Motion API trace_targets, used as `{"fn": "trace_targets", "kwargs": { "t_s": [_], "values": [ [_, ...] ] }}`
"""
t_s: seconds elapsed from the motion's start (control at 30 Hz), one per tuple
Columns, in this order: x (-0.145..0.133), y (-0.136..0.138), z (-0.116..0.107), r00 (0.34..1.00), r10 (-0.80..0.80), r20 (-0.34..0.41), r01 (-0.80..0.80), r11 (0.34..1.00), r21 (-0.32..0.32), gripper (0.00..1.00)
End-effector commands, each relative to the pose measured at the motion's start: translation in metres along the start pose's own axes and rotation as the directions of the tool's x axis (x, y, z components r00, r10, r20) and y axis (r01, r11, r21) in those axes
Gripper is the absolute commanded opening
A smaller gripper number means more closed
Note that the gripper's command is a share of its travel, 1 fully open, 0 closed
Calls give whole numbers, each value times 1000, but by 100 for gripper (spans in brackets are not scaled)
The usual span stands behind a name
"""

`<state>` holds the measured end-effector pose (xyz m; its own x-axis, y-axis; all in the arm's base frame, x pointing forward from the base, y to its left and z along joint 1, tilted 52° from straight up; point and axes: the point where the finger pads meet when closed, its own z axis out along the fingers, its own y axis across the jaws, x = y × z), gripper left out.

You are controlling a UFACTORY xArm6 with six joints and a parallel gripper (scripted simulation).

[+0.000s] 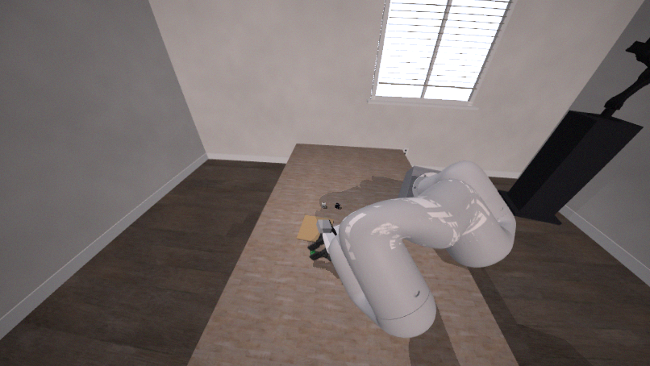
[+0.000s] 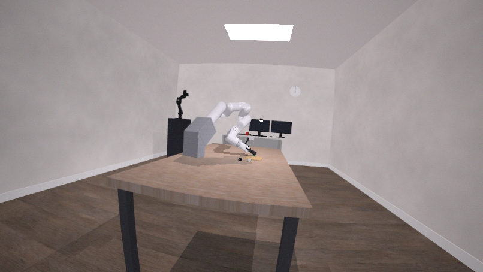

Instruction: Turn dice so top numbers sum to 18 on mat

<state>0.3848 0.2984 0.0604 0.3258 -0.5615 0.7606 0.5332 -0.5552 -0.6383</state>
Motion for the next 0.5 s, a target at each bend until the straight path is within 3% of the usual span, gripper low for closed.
{"fn": "trace_targets", "kwargs": {
  "t_s": [0.0, 0.17, 0.47],
  "values": [
    [0, 0, -15, 1000, 0, 0, 0, 1000, -1, 36],
    [0, 0, -33, 1000, 0, 0, 0, 1000, -1, 36],
    [0, 0, -43, 1000, 0, 0, 0, 1000, -1, 36]
  ]
}}
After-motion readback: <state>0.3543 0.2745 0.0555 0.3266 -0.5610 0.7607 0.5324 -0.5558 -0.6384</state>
